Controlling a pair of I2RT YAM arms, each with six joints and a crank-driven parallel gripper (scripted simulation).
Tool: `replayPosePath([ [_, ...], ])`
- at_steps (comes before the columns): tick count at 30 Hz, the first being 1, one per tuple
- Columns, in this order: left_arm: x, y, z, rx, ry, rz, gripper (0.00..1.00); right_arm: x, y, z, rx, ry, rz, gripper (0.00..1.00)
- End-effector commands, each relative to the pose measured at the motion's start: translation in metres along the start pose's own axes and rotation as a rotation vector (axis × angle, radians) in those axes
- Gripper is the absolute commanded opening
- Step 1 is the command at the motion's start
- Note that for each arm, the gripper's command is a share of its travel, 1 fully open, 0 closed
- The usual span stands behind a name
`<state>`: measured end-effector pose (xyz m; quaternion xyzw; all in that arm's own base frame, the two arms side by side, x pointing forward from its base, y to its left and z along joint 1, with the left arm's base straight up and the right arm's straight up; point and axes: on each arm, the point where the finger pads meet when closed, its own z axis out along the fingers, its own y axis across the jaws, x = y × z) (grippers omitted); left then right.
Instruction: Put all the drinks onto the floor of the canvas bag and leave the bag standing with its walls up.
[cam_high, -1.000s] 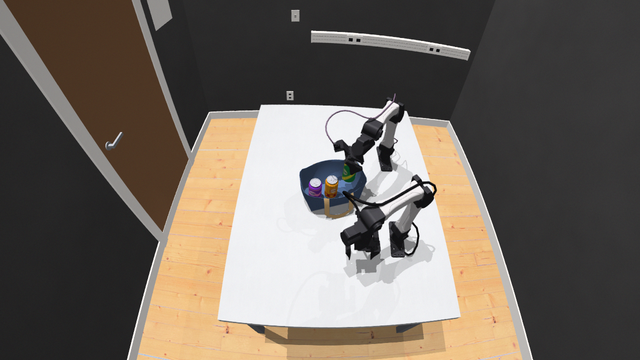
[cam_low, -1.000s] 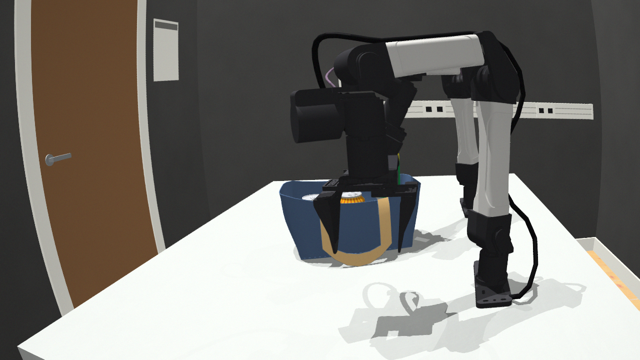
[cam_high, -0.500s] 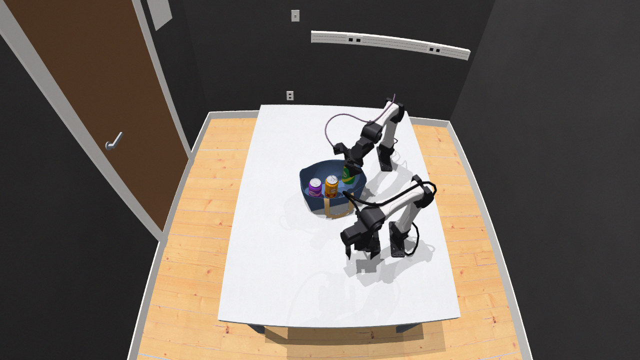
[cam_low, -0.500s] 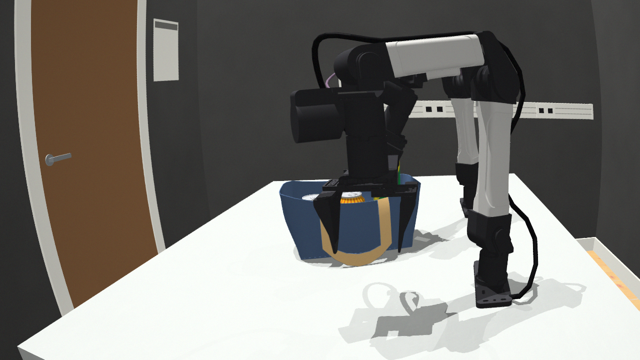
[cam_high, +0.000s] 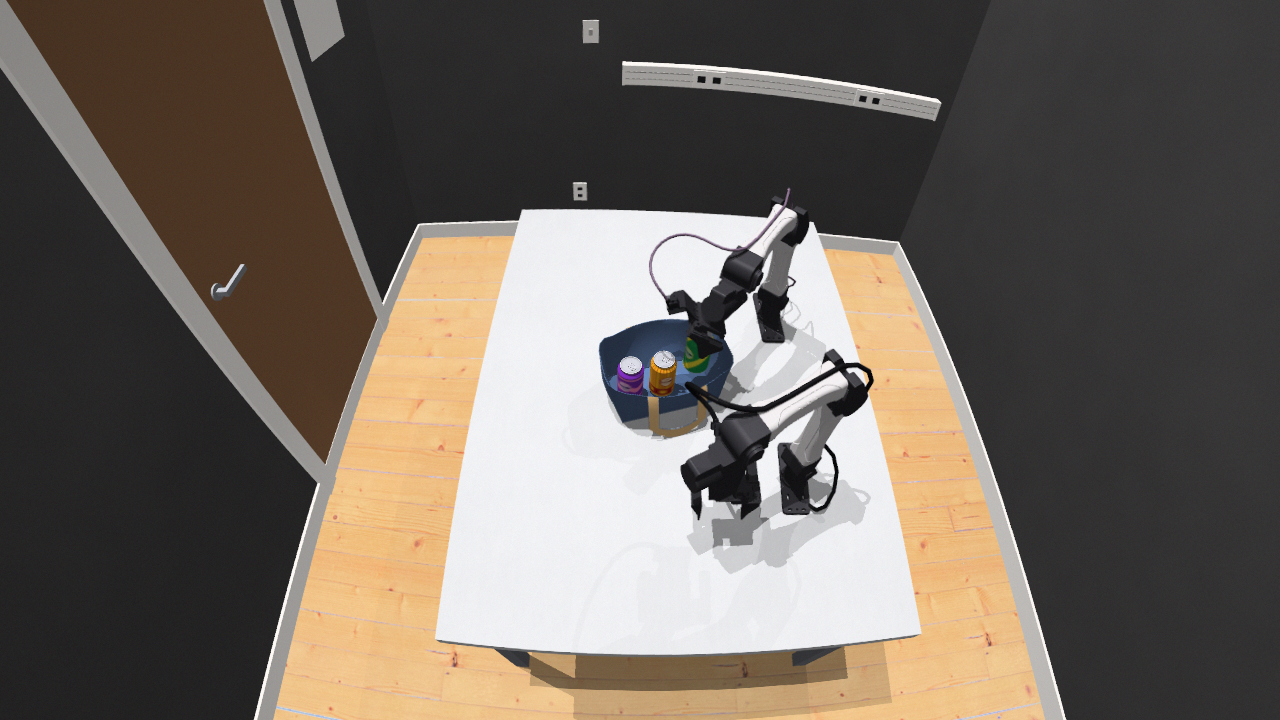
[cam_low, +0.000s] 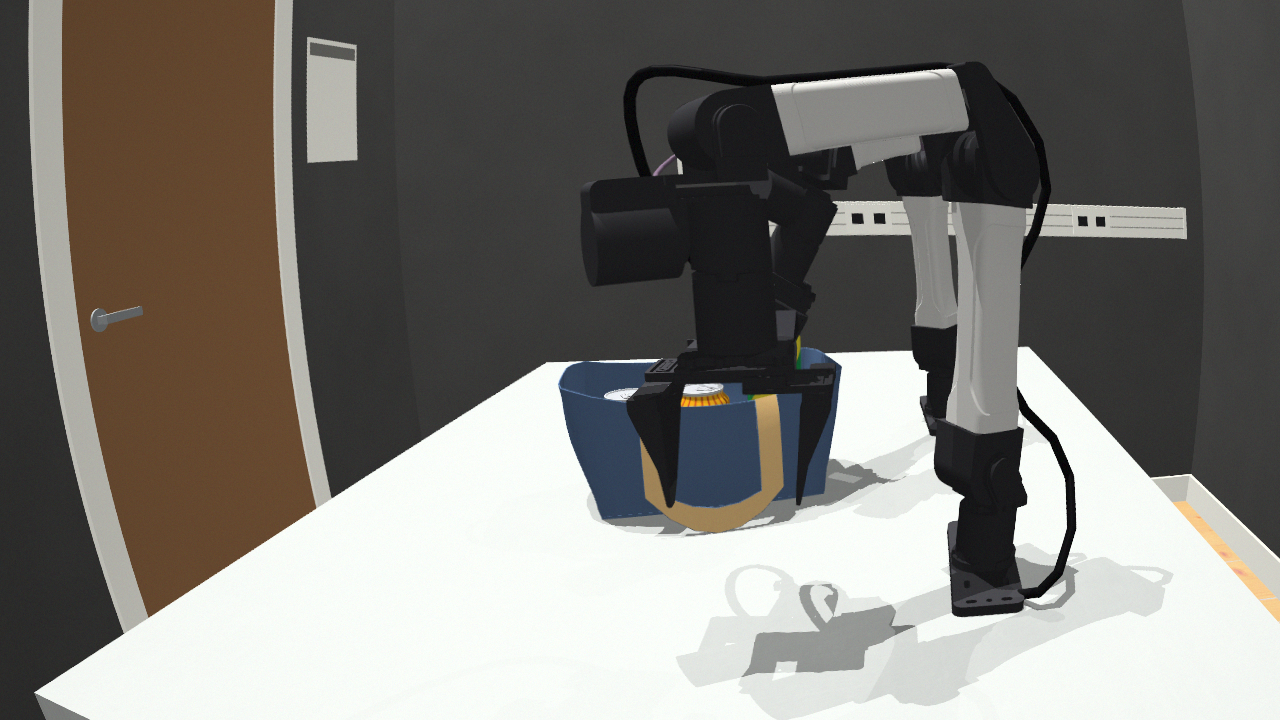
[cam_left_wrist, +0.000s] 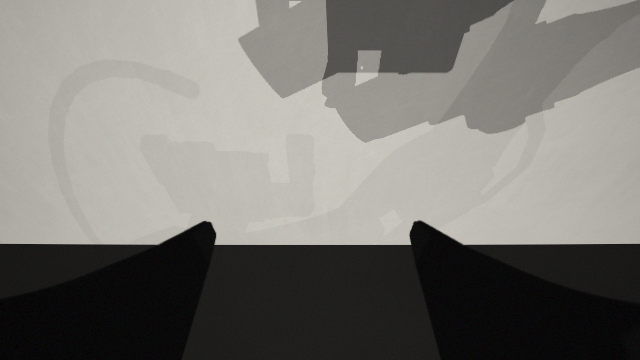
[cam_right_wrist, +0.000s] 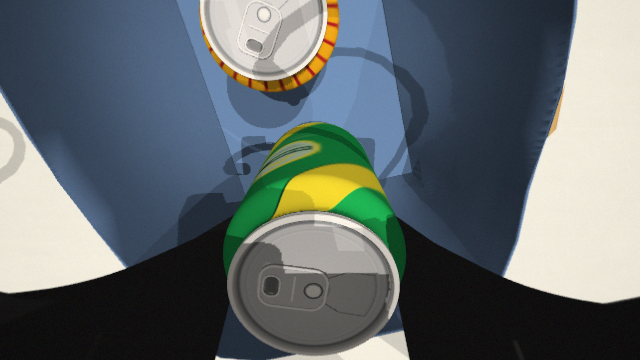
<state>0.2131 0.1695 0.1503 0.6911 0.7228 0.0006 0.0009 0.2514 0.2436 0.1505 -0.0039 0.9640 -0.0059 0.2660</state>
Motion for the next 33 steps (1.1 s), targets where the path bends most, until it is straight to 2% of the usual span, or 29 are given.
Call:
replayPosePath([
  [1, 0.006, 0.009, -0.017, -0.072, 0.033, -0.004, 1.00, -0.014, 0.008, -0.011, -0.067, -0.069, 0.027, 0.74],
  [7, 0.006, 0.009, -0.017, -0.072, 0.033, -0.004, 1.00, -0.014, 0.009, -0.011, -0.070, -0.072, 0.027, 0.74],
  [8, 0.006, 0.009, -0.017, -0.072, 0.033, -0.004, 1.00, -0.008, 0.007, -0.002, -0.058, -0.062, 0.029, 0.74],
  [21, 0.006, 0.009, -0.017, -0.072, 0.033, -0.004, 1.00, -0.002, 0.008, 0.013, -0.055, -0.070, 0.025, 0.74],
  [24, 0.006, 0.009, -0.017, -0.072, 0.033, -0.004, 1.00, -0.005, 0.009, 0.009, -0.059, -0.073, 0.028, 0.74],
  [25, 0.006, 0.009, -0.017, -0.072, 0.033, -0.004, 1.00, 0.003, 0.007, 0.019, -0.044, -0.059, 0.030, 0.74],
  [33, 0.006, 0.009, -0.017, -0.072, 0.033, -0.004, 1.00, 0.010, 0.011, 0.034, -0.033, -0.047, 0.011, 0.74],
])
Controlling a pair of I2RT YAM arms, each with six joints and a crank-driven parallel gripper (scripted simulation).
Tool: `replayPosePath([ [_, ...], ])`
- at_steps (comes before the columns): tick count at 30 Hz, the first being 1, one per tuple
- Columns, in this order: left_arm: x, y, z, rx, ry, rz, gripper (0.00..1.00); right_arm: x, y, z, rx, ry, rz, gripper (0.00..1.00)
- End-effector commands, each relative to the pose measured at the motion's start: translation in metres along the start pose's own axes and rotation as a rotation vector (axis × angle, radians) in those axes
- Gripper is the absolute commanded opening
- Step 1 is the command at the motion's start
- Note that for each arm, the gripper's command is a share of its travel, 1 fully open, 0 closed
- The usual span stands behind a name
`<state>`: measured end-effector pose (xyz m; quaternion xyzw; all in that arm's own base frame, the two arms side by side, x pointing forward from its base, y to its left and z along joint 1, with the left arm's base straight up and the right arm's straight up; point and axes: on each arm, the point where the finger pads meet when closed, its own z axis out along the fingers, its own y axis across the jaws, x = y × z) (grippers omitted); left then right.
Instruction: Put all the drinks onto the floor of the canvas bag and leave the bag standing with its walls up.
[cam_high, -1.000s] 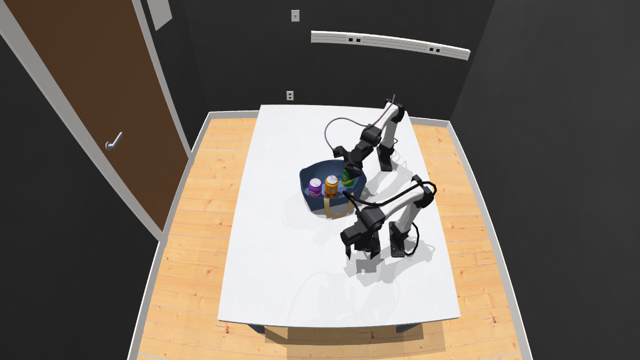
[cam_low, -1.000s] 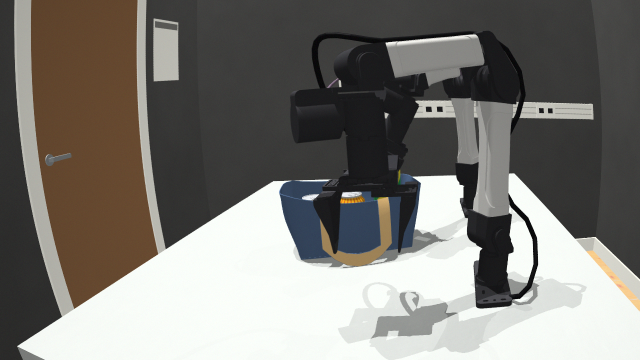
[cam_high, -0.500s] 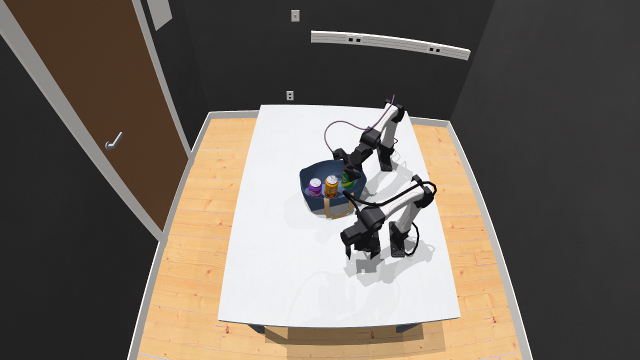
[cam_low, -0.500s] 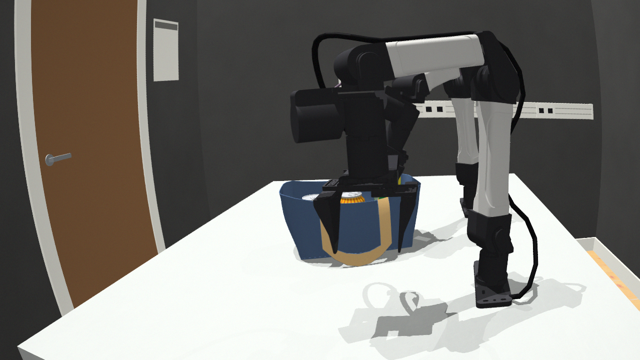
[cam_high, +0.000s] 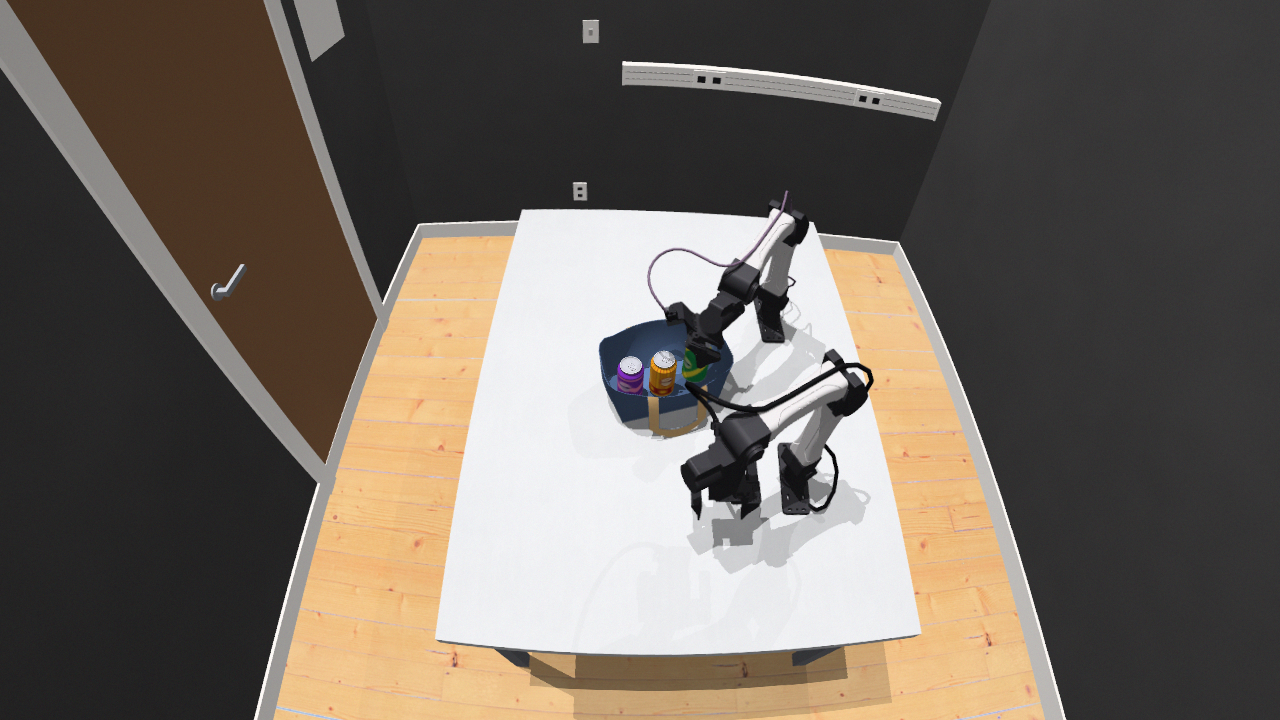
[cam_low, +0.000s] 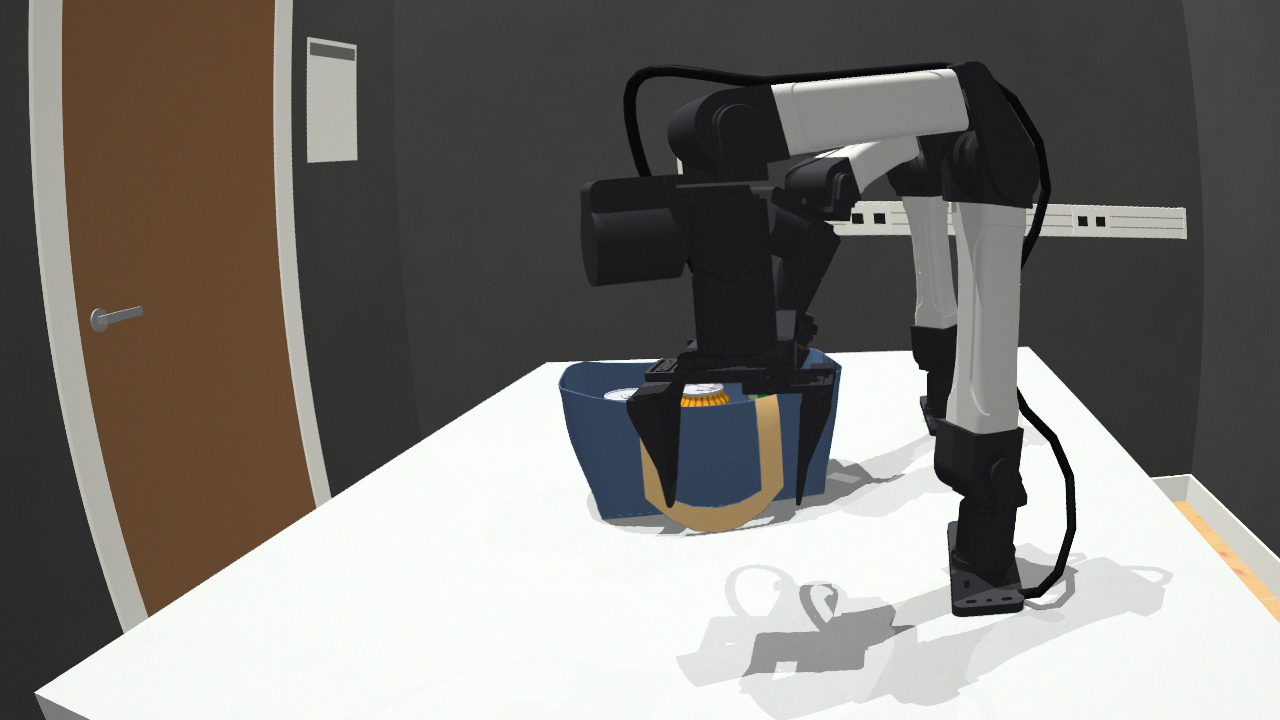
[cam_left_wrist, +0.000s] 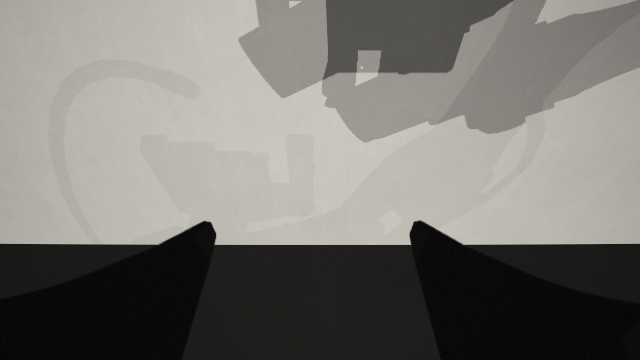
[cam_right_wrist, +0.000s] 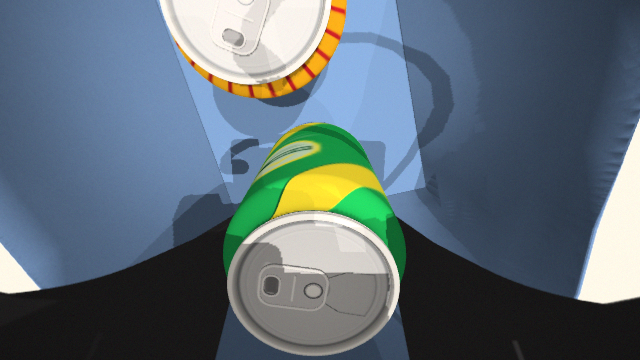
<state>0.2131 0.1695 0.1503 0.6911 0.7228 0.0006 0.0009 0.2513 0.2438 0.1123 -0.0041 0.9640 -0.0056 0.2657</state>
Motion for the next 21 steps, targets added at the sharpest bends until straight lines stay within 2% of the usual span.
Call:
replayPosePath([
  [1, 0.006, 0.009, -0.017, -0.072, 0.033, -0.004, 1.00, -0.008, 0.008, 0.000, -0.036, -0.051, 0.016, 0.74],
  [4, 0.006, 0.009, -0.017, -0.072, 0.033, -0.004, 1.00, -0.021, 0.016, -0.009, -0.060, -0.074, 0.031, 0.74],
  [9, 0.006, 0.009, -0.017, -0.072, 0.033, -0.004, 1.00, -0.022, 0.017, -0.009, -0.062, -0.076, 0.032, 0.74],
  [11, 0.006, 0.009, -0.017, -0.072, 0.033, -0.004, 1.00, -0.003, 0.007, 0.006, -0.025, -0.040, 0.007, 0.74],
  [15, 0.006, 0.009, -0.017, -0.072, 0.033, -0.004, 1.00, -0.013, 0.011, -0.004, -0.055, -0.069, 0.026, 0.74],
  [19, 0.006, 0.009, -0.017, -0.072, 0.033, -0.004, 1.00, -0.001, 0.006, 0.008, -0.027, -0.041, 0.005, 0.74],
  [21, 0.006, 0.009, -0.017, -0.072, 0.033, -0.004, 1.00, -0.007, 0.011, 0.006, -0.039, -0.051, 0.017, 0.74],
])
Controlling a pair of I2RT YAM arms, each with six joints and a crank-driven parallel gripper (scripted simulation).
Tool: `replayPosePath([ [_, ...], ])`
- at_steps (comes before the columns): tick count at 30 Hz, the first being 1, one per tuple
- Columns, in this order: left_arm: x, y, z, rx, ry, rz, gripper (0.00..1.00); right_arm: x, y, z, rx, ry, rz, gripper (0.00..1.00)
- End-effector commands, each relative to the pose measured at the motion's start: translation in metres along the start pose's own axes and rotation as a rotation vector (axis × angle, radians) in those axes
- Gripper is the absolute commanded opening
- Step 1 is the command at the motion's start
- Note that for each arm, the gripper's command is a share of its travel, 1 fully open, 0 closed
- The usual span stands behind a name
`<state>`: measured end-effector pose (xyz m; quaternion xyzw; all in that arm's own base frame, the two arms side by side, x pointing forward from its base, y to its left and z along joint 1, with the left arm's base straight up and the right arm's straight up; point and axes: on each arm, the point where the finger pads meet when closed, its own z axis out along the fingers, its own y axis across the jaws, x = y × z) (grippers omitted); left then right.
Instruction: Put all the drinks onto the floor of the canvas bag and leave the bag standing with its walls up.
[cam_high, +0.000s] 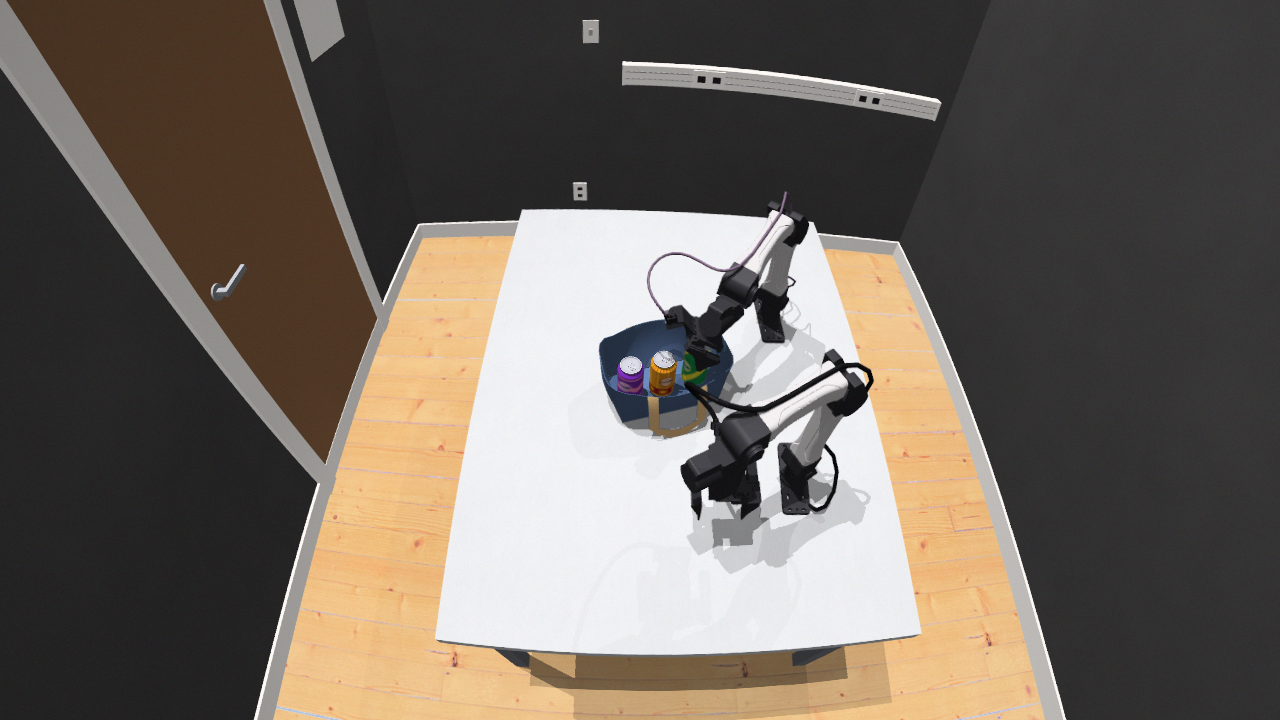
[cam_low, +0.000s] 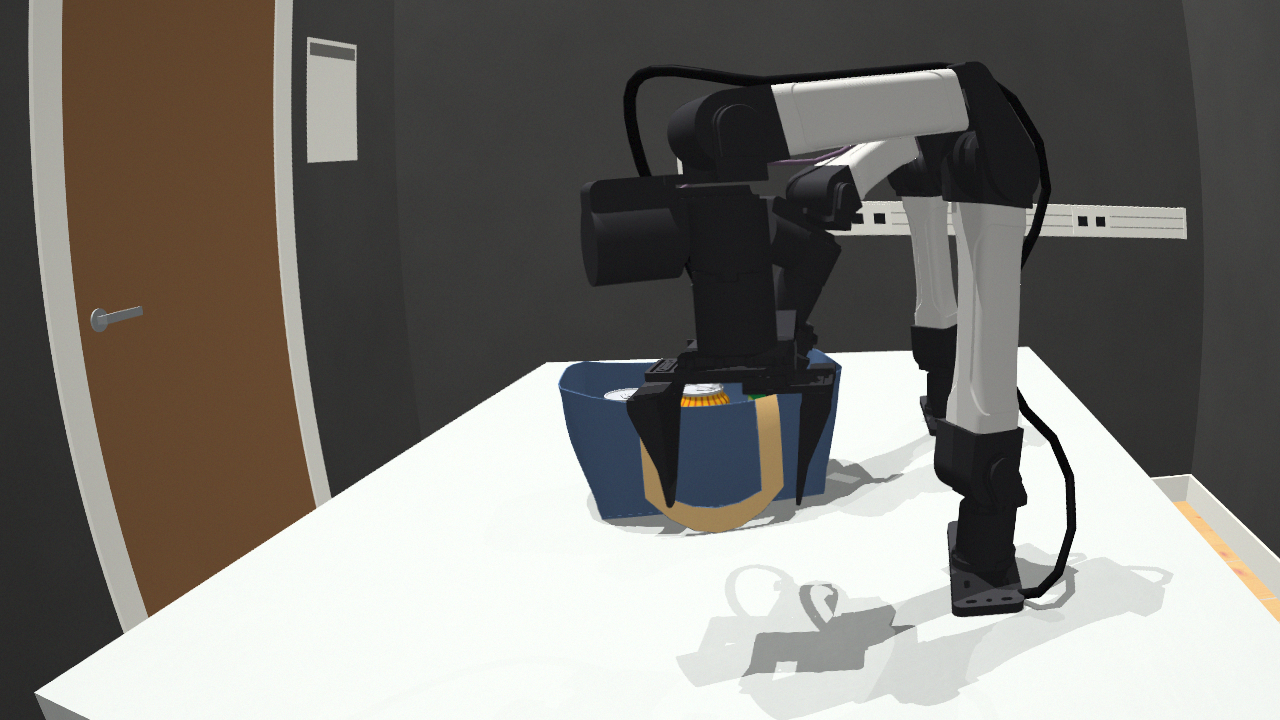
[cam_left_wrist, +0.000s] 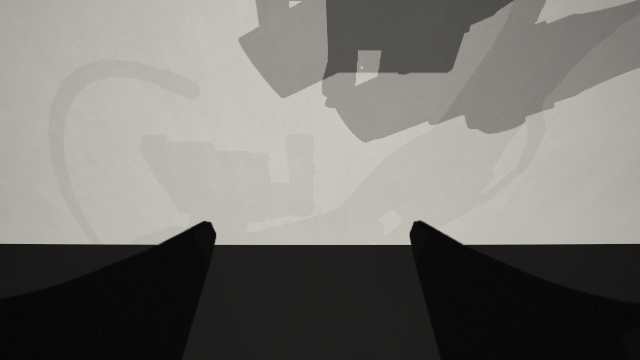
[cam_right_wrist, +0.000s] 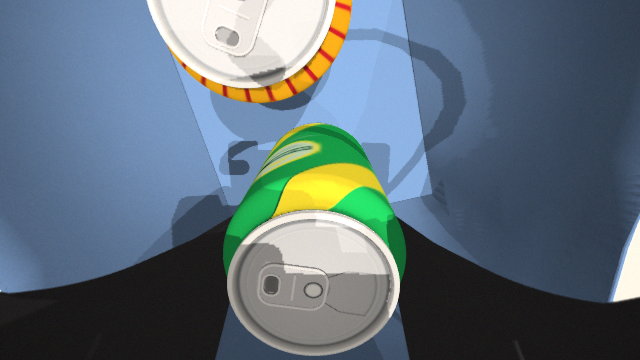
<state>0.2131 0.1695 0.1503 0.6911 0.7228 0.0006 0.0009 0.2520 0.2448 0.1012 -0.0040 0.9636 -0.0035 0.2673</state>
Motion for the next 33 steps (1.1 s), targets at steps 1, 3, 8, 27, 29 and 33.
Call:
replayPosePath([
  [1, 0.006, 0.009, -0.017, -0.072, 0.033, -0.004, 1.00, -0.005, 0.004, 0.000, -0.022, -0.038, 0.016, 0.74],
  [3, 0.006, 0.009, -0.017, -0.072, 0.033, -0.004, 1.00, -0.016, 0.010, -0.008, -0.045, -0.060, 0.028, 0.74],
  [8, 0.006, 0.009, -0.017, -0.072, 0.033, -0.004, 1.00, -0.007, 0.008, 0.002, -0.024, -0.041, 0.007, 0.74],
  [27, 0.006, 0.009, -0.017, -0.072, 0.033, -0.004, 1.00, -0.006, 0.008, 0.004, -0.042, -0.058, 0.031, 0.74],
  [29, 0.006, 0.009, -0.017, -0.072, 0.033, -0.004, 1.00, 0.000, 0.003, 0.008, -0.030, -0.047, 0.023, 0.74],
  [33, 0.006, 0.009, -0.017, -0.072, 0.033, -0.004, 1.00, 0.000, 0.008, 0.016, -0.023, -0.040, 0.007, 0.74],
])
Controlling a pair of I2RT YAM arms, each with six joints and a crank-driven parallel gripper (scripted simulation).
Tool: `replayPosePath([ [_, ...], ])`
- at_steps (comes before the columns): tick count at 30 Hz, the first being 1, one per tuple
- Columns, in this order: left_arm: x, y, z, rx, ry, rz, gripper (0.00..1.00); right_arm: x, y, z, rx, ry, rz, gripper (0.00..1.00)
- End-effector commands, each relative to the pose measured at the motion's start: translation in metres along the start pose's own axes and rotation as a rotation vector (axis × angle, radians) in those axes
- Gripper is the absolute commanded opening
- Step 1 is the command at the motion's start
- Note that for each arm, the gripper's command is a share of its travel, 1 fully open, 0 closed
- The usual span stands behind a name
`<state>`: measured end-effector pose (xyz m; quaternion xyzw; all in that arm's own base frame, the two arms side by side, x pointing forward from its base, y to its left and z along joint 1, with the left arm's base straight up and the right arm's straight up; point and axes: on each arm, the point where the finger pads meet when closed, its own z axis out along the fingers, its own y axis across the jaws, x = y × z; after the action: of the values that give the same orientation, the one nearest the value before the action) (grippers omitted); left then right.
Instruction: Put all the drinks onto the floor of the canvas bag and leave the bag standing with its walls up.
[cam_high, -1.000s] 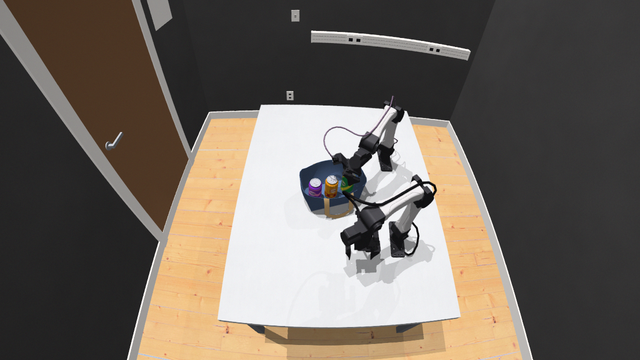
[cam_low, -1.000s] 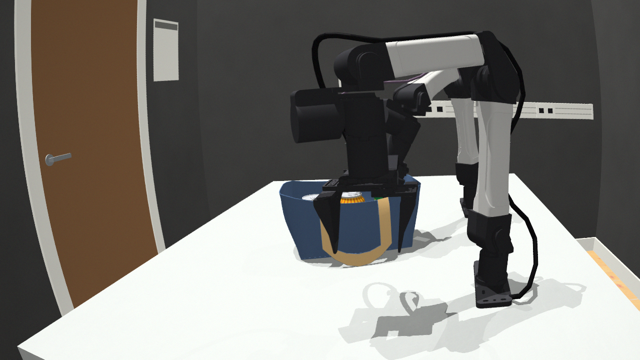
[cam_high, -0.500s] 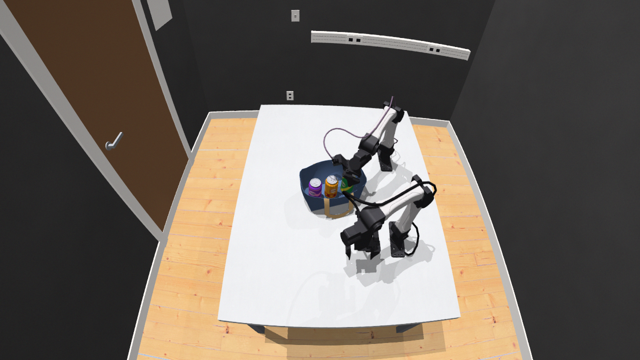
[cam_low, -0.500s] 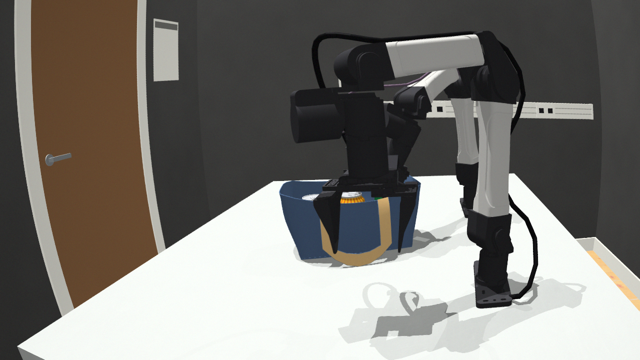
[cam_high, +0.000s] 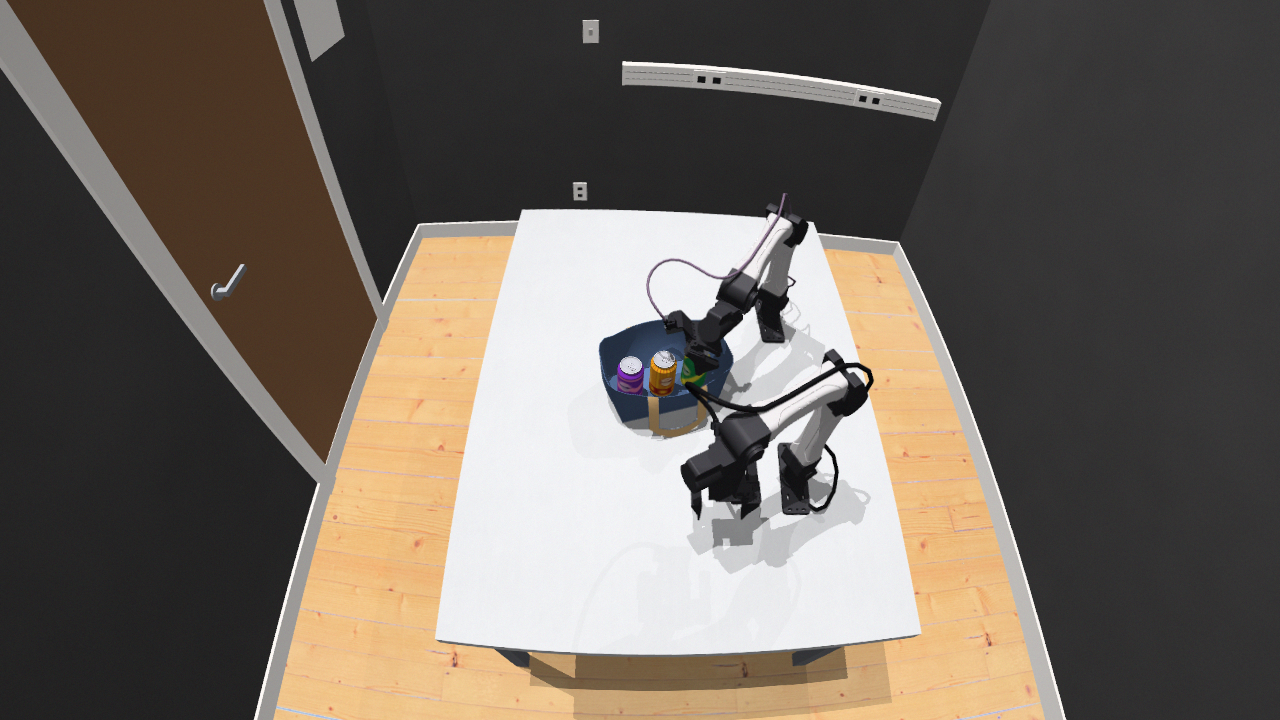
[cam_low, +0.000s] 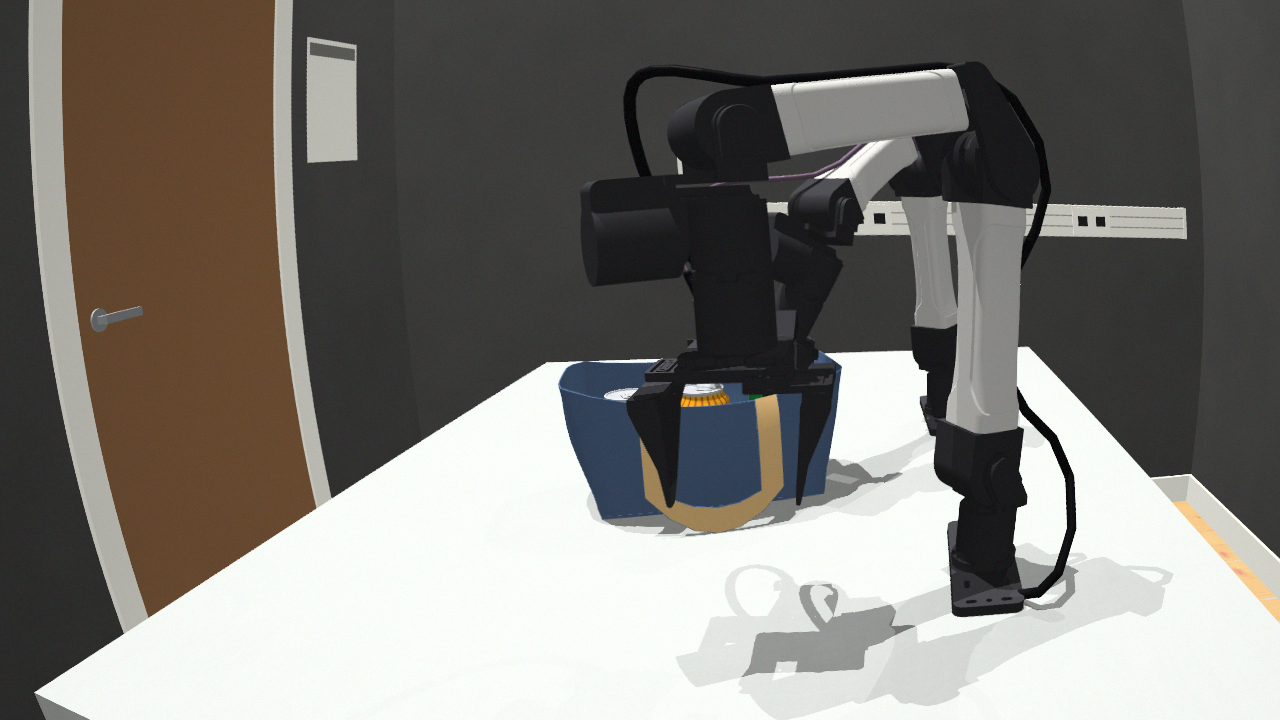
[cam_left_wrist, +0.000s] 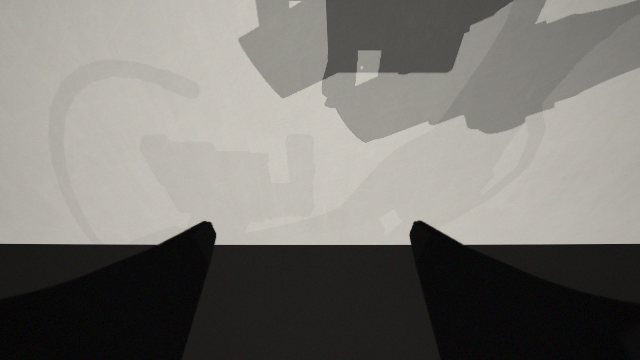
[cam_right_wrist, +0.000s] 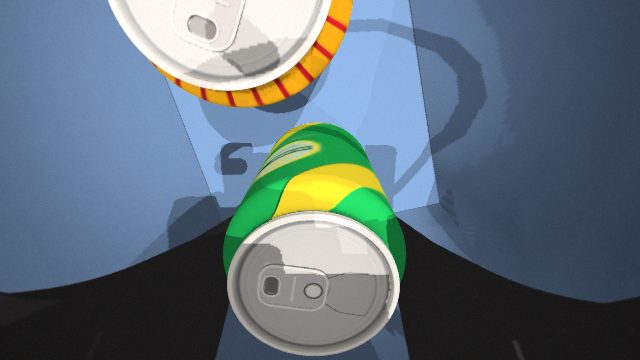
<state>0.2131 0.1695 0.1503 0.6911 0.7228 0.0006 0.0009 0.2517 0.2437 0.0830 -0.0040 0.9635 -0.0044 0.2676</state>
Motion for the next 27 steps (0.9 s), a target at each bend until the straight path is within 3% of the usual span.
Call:
replayPosePath([
  [1, 0.006, 0.009, -0.017, -0.072, 0.033, -0.004, 1.00, -0.002, 0.003, 0.001, -0.017, -0.032, 0.012, 0.74],
  [3, 0.006, 0.009, -0.017, -0.072, 0.033, -0.004, 1.00, -0.022, 0.013, -0.014, -0.058, -0.071, 0.031, 0.74],
  [6, 0.006, 0.009, -0.017, -0.072, 0.033, -0.004, 1.00, -0.022, 0.013, -0.010, -0.047, -0.070, 0.028, 0.74],
  [7, 0.006, 0.009, -0.017, -0.072, 0.033, -0.004, 1.00, -0.026, 0.015, -0.015, -0.062, -0.084, 0.032, 0.89],
  [27, 0.006, 0.009, -0.017, -0.072, 0.033, -0.004, 1.00, -0.018, 0.013, -0.009, -0.046, -0.058, 0.019, 0.91],
])
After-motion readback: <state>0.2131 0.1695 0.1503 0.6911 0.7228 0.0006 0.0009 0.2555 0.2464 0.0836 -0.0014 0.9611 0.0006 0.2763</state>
